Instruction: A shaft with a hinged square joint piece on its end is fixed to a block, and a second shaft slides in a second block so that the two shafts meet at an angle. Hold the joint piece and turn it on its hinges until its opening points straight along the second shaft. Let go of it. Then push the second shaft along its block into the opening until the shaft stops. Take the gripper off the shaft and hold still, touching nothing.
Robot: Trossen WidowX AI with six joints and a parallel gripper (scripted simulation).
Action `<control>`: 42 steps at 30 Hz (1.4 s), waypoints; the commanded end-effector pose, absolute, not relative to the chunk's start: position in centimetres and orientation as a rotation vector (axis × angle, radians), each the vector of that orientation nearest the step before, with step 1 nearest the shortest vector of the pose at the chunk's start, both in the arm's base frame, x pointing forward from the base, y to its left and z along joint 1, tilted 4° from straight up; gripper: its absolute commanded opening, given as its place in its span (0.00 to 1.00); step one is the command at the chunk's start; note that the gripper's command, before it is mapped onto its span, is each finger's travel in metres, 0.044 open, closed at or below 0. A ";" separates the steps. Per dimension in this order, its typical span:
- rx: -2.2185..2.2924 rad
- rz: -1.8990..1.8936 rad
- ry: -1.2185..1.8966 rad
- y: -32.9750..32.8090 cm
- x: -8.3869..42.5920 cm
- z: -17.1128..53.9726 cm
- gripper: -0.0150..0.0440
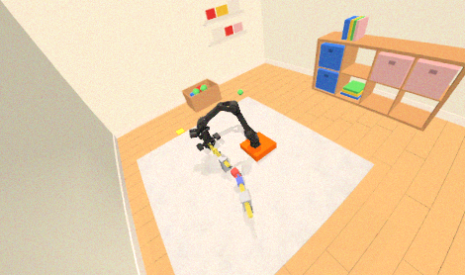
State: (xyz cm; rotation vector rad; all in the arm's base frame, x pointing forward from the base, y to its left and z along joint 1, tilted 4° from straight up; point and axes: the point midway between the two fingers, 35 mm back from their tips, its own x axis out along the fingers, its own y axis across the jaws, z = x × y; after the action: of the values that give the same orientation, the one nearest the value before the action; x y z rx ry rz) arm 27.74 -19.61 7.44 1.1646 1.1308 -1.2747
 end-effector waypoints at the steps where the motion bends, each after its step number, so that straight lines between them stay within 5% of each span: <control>1: 1.167 -1.273 1.124 -19.1 27.8 7.4 0.25; 42: 1.174 -1.266 1.125 -13.0 28.0 6.7 0.25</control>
State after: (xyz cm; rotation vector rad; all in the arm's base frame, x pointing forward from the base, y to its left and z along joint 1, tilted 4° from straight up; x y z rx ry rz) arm 27.97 -13.36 6.81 1.1738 1.1292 -1.2648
